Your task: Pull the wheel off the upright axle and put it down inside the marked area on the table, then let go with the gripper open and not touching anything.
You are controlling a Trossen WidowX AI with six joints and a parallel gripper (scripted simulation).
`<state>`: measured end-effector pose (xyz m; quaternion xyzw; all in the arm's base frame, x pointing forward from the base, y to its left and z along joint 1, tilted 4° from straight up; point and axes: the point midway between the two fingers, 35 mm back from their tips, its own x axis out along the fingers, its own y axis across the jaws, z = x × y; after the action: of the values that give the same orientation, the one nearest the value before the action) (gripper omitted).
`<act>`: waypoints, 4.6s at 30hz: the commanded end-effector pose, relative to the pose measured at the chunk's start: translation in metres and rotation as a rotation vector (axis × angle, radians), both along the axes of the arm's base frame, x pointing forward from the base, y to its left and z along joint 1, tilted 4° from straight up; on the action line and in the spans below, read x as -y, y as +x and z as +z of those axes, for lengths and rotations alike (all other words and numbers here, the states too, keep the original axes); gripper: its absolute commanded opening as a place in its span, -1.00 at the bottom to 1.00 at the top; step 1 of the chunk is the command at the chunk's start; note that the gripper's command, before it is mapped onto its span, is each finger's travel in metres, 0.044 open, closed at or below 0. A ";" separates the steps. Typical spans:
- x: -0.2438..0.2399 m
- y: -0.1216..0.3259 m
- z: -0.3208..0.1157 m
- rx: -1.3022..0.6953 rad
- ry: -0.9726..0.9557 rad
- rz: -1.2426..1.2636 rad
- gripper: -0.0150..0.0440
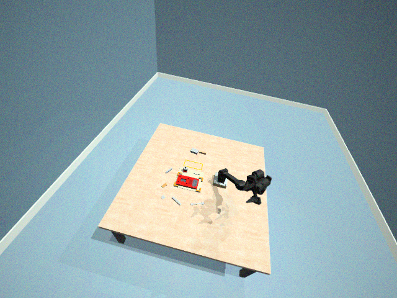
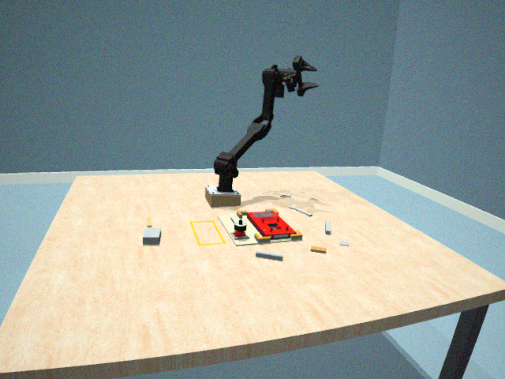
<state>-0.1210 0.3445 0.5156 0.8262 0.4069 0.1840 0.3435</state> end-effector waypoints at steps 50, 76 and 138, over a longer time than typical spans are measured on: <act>0.283 0.224 0.205 -1.048 1.525 0.662 0.53; 0.352 0.392 0.145 -1.465 2.072 0.689 0.53; 0.339 0.487 -0.426 -0.459 3.470 -2.421 0.53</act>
<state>0.3711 0.0062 0.0949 -0.0145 0.6960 0.0659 0.7149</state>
